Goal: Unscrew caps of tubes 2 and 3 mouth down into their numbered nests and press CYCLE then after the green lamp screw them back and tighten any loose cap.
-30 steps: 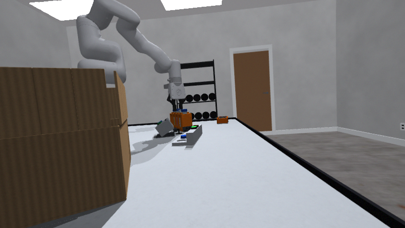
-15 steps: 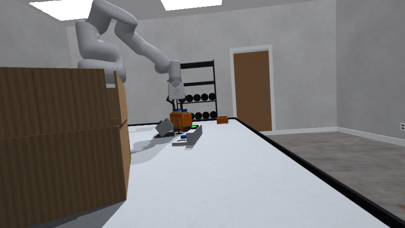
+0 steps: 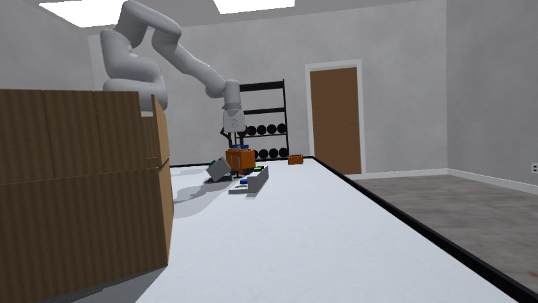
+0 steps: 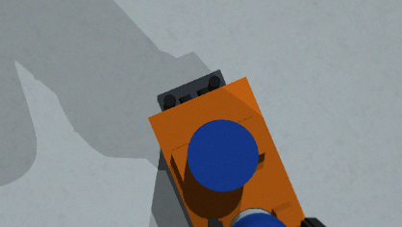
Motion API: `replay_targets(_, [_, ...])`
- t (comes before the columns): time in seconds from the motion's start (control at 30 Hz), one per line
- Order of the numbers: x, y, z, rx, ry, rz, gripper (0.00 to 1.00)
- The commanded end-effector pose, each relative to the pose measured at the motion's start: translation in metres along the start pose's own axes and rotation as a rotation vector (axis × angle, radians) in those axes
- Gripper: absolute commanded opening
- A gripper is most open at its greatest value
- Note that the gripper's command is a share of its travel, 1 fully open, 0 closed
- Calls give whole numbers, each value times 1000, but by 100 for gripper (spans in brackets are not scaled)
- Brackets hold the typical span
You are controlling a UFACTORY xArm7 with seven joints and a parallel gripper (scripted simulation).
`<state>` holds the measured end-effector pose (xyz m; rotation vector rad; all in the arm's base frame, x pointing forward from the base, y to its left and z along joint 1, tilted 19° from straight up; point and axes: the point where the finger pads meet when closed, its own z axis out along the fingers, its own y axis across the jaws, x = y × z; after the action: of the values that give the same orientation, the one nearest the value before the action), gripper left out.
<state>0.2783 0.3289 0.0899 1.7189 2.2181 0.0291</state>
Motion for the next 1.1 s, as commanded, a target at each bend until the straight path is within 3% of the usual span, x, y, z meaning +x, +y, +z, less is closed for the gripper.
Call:
replay_targets(0.0, [1, 1, -2, -3, 3, 0, 46])
replay_targets(0.1, [1, 1, -2, -3, 3, -40, 46])
replay_targets(1.07, [1, 1, -2, -4, 1, -1120, 46])
